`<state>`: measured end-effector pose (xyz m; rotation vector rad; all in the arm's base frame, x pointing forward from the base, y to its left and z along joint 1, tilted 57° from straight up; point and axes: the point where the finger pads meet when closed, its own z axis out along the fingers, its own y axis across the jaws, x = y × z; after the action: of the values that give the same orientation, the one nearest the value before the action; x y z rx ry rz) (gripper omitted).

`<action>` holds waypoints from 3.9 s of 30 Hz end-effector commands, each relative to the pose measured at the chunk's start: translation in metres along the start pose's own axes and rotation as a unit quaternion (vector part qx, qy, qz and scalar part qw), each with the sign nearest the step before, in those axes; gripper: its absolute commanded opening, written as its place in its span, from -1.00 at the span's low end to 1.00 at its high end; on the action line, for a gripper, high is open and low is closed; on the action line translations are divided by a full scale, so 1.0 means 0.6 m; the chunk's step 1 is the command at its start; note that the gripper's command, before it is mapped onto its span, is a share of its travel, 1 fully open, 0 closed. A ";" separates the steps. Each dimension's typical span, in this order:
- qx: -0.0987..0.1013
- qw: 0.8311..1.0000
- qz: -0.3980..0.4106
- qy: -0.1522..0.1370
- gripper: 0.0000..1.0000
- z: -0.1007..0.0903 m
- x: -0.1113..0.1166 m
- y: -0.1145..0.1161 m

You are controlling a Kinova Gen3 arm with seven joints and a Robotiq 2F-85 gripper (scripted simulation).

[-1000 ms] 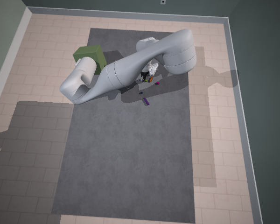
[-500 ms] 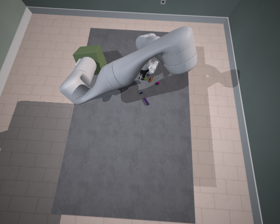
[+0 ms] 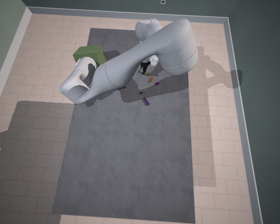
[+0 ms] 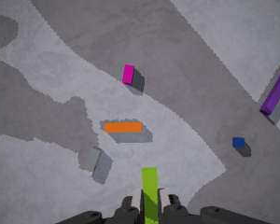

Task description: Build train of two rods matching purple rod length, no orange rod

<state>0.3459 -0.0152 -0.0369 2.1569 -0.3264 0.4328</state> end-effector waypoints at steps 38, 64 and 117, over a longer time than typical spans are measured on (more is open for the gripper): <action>0.004 0.986 -0.166 0.001 -0.91 -0.011 0.014 0.023; 0.004 0.852 -0.524 0.002 -0.91 -0.011 0.036 0.084; 0.002 0.732 -0.681 0.006 -0.91 0.010 0.050 0.116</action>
<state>0.3483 -0.0577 0.0253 1.8013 1.2395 -0.4102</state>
